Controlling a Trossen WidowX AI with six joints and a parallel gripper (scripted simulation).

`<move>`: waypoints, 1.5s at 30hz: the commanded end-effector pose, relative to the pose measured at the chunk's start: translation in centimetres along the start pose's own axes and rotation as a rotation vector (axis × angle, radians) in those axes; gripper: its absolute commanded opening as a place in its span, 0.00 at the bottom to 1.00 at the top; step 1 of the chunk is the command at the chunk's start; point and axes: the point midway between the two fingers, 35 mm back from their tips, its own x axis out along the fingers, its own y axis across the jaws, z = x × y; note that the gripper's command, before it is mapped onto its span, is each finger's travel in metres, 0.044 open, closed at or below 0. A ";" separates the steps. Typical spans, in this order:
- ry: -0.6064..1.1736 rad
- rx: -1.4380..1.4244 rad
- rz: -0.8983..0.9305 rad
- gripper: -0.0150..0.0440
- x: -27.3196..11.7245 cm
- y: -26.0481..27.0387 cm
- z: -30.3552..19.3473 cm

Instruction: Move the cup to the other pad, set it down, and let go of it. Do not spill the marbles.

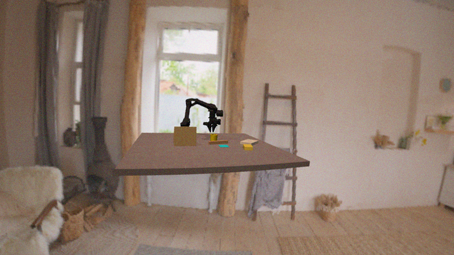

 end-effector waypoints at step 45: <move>0.007 0.007 0.000 0.50 6.1 0.1 -0.1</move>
